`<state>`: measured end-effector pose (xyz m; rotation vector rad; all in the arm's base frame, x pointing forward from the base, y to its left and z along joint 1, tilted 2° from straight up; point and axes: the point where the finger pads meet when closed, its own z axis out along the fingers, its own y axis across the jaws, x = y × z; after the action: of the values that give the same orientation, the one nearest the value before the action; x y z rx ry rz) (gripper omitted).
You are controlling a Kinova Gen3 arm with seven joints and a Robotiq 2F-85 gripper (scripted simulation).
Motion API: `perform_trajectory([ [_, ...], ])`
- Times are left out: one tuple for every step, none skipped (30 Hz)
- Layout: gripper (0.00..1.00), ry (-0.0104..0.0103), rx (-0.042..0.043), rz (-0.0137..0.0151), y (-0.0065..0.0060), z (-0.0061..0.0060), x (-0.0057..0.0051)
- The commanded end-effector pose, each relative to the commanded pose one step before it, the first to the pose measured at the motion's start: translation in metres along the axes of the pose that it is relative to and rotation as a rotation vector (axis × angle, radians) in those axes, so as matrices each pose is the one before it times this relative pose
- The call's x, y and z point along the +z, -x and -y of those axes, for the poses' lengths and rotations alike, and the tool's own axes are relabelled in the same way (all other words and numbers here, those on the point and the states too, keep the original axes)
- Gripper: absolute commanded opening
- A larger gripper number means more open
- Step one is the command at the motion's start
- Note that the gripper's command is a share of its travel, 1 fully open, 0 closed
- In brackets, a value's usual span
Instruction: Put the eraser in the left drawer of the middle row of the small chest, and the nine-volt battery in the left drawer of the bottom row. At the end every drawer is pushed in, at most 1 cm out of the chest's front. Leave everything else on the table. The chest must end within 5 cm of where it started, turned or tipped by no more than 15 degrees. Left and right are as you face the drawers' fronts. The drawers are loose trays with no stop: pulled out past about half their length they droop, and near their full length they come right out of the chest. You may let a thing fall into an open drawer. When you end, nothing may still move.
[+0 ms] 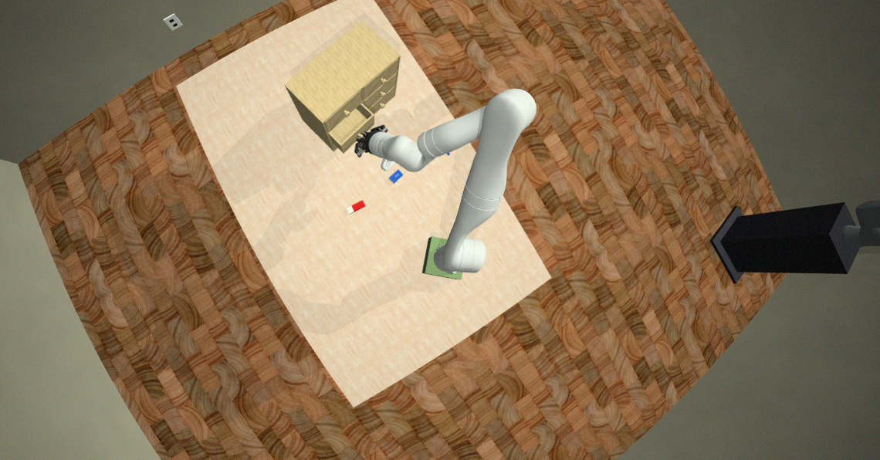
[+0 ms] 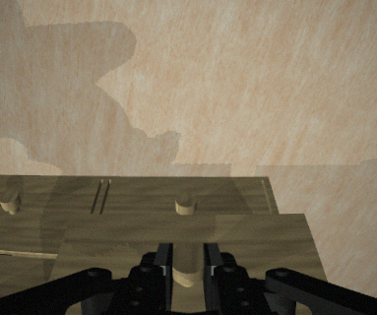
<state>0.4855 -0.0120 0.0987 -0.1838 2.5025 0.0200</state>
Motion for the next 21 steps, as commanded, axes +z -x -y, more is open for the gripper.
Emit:
perform_trajectory([
  [0.13, -0.00167, 0.00133, -0.00196, -0.00314, 0.00127, -0.00185],
  [0.13, 0.0, 0.0, 0.0, -0.00063, 0.0, -0.00044],
  [0.13, 0.0, 0.00001, 0.0, -0.00059, 0.0, -0.00042],
  [0.13, 0.0, 0.0, 0.0, -0.00055, 0.0, -0.00038],
  [0.13, 0.0, 0.0, 0.0, -0.00051, 0.0, -0.00035],
  [0.13, 0.0, 0.0, 0.0, -0.00046, 0.0, -0.00032],
  [0.13, 0.0, 0.0, 0.0, -0.00042, 0.0, -0.00029],
  [0.13, 0.0, 0.0, 0.0, -0.00038, 0.0, -0.00026],
  [0.13, 0.0, 0.0, 0.0, -0.00034, 0.0, -0.00024],
  [0.13, 0.0, 0.0, 0.0, -0.0003, 0.0, -0.00021],
  [0.13, 0.0, 0.0, 0.0, 0.0, 0.0, 0.0],
  [0.13, 0.0, 0.0, 0.0, 0.0, 0.0, 0.0],
  [0.13, 0.0, 0.0, 0.0, -0.00026, 0.0, -0.00018],
  [0.13, 0.0, 0.0, 0.0, -0.00022, 0.0, -0.00015],
  [0.13, 0.0, 0.0, 0.0, -0.00018, 0.0, -0.00013],
  [0.13, 0.0, 0.0, 0.0, -0.00015, 0.0, -0.00011],
  [0.13, 0.0, 0.0, 0.0, -0.00012, 0.0, -0.00009],
  [0.13, 0.0, 0.0, 0.0, -0.00009, 0.0, -0.00007],
  [0.13, 0.0, 0.0, 0.0, -0.00007, 0.0, -0.00005],
  [0.13, 0.0, 0.0, 0.0, -0.00005, 0.0, -0.00003],
  [0.13, 0.0, 0.0, 0.0, -0.00003, 0.0, -0.00002],
])
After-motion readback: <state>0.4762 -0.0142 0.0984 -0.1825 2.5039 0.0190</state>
